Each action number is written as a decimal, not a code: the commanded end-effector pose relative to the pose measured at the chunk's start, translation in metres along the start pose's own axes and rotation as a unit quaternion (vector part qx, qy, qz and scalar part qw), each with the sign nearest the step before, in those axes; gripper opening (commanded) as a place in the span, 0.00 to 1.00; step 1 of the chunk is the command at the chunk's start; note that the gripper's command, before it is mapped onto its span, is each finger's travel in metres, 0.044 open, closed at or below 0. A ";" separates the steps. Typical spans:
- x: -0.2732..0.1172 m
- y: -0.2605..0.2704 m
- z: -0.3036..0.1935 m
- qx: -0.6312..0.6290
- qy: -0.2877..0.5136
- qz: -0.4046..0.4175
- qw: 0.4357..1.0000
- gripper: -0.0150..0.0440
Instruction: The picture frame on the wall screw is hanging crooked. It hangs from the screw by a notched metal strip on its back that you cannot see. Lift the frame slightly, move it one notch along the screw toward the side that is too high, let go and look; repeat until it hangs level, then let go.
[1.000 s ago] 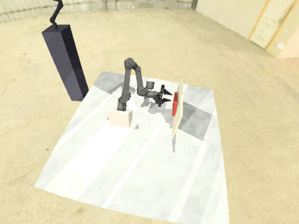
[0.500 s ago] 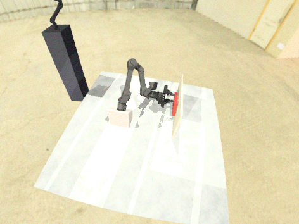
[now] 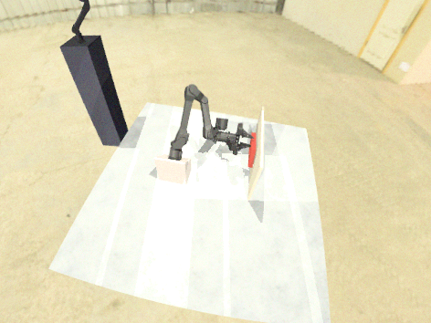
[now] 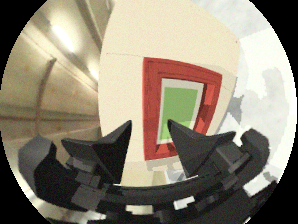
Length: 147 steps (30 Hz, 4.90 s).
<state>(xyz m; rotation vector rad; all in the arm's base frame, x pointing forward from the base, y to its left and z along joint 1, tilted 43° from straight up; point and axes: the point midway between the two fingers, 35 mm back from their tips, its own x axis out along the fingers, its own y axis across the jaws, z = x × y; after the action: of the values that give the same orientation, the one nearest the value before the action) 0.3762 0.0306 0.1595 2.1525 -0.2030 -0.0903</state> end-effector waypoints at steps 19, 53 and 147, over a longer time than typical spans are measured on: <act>0.000 0.000 -0.001 0.001 0.002 0.000 1.000 0.69; 0.000 0.003 -0.001 0.001 0.002 0.000 1.000 0.25; 0.000 0.009 0.007 0.001 0.002 0.000 1.000 0.25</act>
<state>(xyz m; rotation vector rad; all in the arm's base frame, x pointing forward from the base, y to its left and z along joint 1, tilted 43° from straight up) 0.3748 0.0224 0.1624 2.1517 -0.1893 -0.0879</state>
